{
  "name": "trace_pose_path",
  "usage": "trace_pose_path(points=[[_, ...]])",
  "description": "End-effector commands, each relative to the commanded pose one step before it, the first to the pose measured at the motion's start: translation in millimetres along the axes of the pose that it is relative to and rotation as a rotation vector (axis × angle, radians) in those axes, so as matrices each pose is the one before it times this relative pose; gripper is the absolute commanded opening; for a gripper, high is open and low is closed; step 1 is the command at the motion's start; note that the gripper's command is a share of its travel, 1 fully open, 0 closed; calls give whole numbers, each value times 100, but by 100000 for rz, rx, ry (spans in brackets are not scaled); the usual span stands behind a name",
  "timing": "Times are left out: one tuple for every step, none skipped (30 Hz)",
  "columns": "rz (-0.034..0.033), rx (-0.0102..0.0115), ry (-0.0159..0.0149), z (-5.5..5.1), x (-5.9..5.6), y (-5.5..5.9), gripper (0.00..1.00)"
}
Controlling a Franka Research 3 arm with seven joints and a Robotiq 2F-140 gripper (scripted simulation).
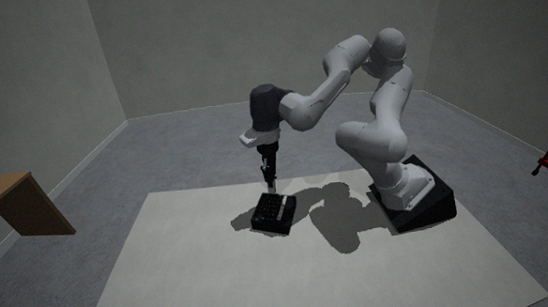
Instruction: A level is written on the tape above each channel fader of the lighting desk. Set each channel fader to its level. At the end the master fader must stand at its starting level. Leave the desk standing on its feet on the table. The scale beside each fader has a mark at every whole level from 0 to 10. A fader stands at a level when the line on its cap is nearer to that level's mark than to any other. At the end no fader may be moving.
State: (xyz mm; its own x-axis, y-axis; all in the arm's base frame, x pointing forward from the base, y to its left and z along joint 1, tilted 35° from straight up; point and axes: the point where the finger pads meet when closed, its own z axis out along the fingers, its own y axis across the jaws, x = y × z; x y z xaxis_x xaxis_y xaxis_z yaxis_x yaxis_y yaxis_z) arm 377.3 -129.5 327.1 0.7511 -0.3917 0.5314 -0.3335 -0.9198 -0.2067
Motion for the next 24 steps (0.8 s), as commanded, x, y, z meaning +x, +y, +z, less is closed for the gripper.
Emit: trace_pose_path(points=[[-586,-108,-185,-122,-16,97,0],[0,0,0,0,0,0,0],[71,-3,0,-1,1,1,0],[472,-17,1,-9,5,4,0],[0,0,0,0,0,0,0],[0,0,0,0,0,0,0],[1209,-43,3,-22,12,10,0],[2213,-77,7,-40,23,18,0],[3422,-116,14,-61,35,26,0],[4774,-157,24,-84,50,32,0],[6216,-195,40,-105,65,34,0],[7696,-226,62,-125,81,30,0],[8786,-239,81,-140,95,19,0],[3212,-128,-37,-150,106,1,0],[3309,-134,-58,-153,112,-18,0],[3284,-116,-52,-149,114,-41,0],[3253,-94,-42,-137,111,-69,0],[3225,-77,-39,-118,105,-98,0],[3200,-65,-45,-91,95,-129,0],[3174,-61,-61,-58,83,-159,0],[3144,-61,-86,-21,69,-187,0],[0,0,0,0,0,0,0],[0,0,0,0,0,0,0],[8022,-44,-285,18,54,-211,0]])
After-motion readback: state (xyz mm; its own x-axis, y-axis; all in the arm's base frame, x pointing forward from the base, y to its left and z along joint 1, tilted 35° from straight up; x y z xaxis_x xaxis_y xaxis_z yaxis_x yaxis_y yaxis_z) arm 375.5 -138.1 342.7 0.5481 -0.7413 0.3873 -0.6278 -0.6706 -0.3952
